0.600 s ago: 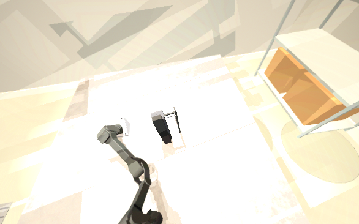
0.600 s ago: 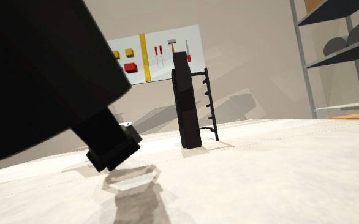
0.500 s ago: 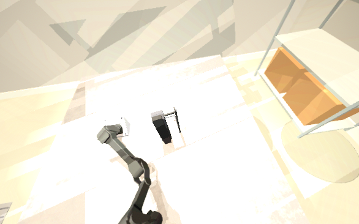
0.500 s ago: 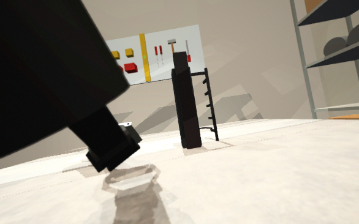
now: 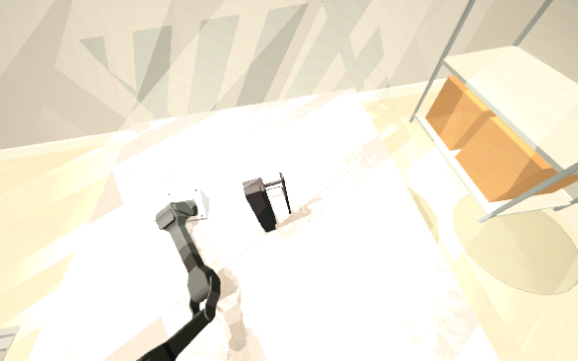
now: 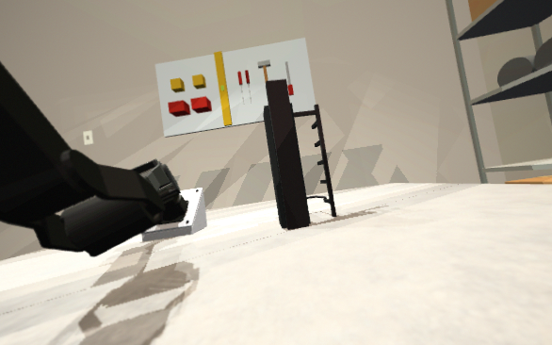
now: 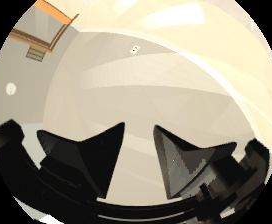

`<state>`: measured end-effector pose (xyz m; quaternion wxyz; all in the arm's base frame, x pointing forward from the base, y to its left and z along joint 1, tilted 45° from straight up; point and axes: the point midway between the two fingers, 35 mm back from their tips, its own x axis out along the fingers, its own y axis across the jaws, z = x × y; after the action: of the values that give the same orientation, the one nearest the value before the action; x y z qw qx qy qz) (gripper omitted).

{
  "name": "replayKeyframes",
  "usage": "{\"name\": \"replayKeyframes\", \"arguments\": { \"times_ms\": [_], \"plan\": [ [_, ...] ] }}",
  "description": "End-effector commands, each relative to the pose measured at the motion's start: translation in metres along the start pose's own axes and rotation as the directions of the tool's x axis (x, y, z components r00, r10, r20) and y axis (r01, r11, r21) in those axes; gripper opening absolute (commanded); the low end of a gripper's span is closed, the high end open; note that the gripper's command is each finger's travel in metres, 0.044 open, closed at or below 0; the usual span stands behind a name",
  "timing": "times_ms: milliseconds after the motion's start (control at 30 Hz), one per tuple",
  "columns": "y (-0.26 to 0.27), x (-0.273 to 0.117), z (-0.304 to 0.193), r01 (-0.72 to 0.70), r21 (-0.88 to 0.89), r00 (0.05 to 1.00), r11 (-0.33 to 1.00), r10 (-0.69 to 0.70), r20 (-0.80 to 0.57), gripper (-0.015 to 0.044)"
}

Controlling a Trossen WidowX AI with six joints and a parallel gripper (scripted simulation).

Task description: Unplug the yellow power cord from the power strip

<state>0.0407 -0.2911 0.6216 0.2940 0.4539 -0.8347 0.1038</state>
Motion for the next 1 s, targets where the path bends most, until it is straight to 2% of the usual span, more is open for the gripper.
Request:
{"name": "replayKeyframes", "arguments": {
  "times_ms": [0, 233, 467, 700, 967],
  "plan": [
    [0.065, -0.002, -0.035, -0.113, 0.095, 0.983, 0.989, 0.125, -0.132, 0.0160],
    [0.131, -0.018, -0.073, -0.206, 0.159, 0.919, 0.966, 0.247, -0.306, 0.0160],
    [0.209, -0.066, -0.125, -0.296, 0.271, 0.774, 0.916, 0.396, -0.494, 0.0160],
    [0.279, -0.143, -0.172, -0.359, 0.376, 0.538, 0.854, 0.519, -0.664, 0.0160],
    [0.335, -0.256, -0.210, -0.424, 0.498, 0.182, 0.756, 0.610, -0.771, 0.0160]
  ]
}}
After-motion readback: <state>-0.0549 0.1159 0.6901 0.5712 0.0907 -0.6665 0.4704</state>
